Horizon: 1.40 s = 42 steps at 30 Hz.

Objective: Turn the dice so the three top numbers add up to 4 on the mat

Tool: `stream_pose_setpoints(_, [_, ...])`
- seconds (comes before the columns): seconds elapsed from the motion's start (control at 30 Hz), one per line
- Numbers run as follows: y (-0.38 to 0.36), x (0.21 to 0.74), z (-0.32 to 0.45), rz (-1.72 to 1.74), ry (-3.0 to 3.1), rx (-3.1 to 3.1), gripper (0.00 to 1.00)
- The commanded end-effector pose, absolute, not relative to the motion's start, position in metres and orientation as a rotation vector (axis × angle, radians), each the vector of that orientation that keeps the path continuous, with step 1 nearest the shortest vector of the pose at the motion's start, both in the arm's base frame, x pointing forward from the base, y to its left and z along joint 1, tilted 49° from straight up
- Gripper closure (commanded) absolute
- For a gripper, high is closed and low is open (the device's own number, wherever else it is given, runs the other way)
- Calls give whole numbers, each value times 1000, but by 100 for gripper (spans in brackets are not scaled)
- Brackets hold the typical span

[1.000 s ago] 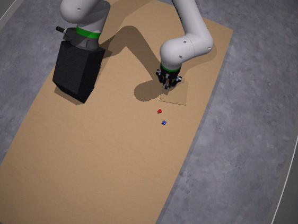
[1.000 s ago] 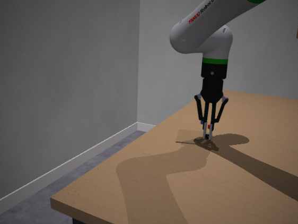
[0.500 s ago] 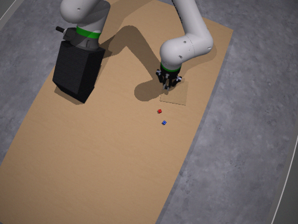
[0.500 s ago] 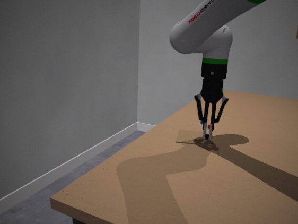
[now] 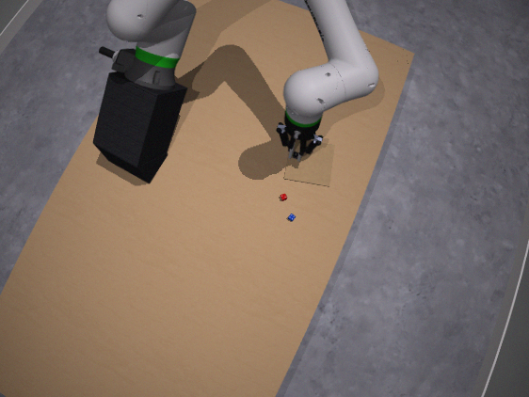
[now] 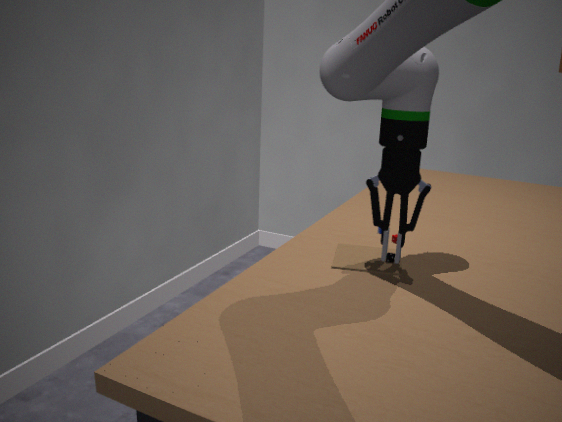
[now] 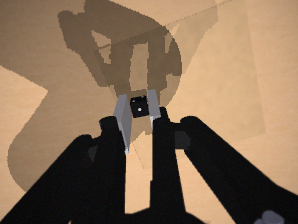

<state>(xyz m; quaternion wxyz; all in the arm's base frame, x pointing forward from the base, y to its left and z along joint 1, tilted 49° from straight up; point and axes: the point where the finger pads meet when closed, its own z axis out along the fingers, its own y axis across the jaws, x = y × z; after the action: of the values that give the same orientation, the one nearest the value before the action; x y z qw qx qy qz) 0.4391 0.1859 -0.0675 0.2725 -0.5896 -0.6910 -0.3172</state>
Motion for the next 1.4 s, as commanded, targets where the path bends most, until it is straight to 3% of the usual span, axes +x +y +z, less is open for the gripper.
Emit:
stream_pose_setpoints(0.0, [186, 439, -67, -854, -1860, -1587, 86])
stream_pose_setpoints(0.13, [186, 439, -67, -854, -1860, -1587, 81])
stream_pose_setpoints(0.67, [182, 439, -64, -854, -1860, -1587, 81])
stream_pose_setpoints(1.37, [120, 440, -11, -854, -1860, -1587, 81])
